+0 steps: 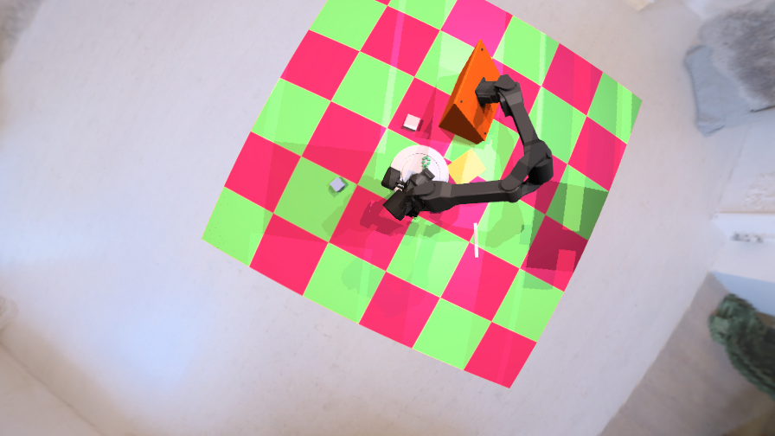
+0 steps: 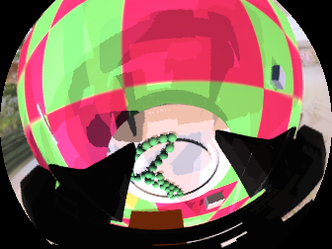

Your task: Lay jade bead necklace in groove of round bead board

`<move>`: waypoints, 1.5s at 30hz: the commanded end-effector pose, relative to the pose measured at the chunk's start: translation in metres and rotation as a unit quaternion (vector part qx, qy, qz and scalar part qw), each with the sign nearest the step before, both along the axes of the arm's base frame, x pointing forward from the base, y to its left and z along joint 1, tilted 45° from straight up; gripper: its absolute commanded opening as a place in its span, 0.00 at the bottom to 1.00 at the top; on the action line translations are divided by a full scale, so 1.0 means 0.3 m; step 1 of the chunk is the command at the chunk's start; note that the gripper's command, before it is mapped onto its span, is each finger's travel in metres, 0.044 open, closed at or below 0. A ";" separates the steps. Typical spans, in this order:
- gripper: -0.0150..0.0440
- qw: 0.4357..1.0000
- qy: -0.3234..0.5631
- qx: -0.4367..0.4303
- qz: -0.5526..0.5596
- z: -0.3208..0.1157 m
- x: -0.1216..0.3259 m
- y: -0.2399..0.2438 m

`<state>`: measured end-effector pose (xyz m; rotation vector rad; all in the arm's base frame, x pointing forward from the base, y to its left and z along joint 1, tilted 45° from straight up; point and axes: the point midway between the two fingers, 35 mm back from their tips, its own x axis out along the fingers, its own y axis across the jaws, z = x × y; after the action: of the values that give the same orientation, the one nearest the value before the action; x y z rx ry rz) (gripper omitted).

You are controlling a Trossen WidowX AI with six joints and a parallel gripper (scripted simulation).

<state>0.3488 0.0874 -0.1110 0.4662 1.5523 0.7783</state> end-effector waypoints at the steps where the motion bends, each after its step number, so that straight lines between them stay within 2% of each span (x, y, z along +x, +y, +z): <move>1: 1.00 1.000 -0.001 -0.002 0.002 0.000 0.000 -0.002; 14: 1.00 1.000 -0.001 -0.002 0.002 0.000 0.000 -0.002; 16: 0.91 0.999 -0.024 0.003 0.025 0.012 -0.008 -0.001; 20: 0.73 0.975 -0.155 0.030 0.159 0.077 -0.058 0.006; 26: 0.47 0.865 -0.347 0.071 0.355 0.168 -0.147 0.017; 29: 0.46 0.786 -0.428 0.088 0.437 0.206 -0.194 0.021; 31: 0.46 0.765 -0.446 0.092 0.455 0.214 -0.205 0.022; 45: 0.46 0.765 -0.446 0.092 0.455 0.214 -0.205 0.022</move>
<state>0.2933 0.0937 -0.0481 -0.5380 0.7288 1.5817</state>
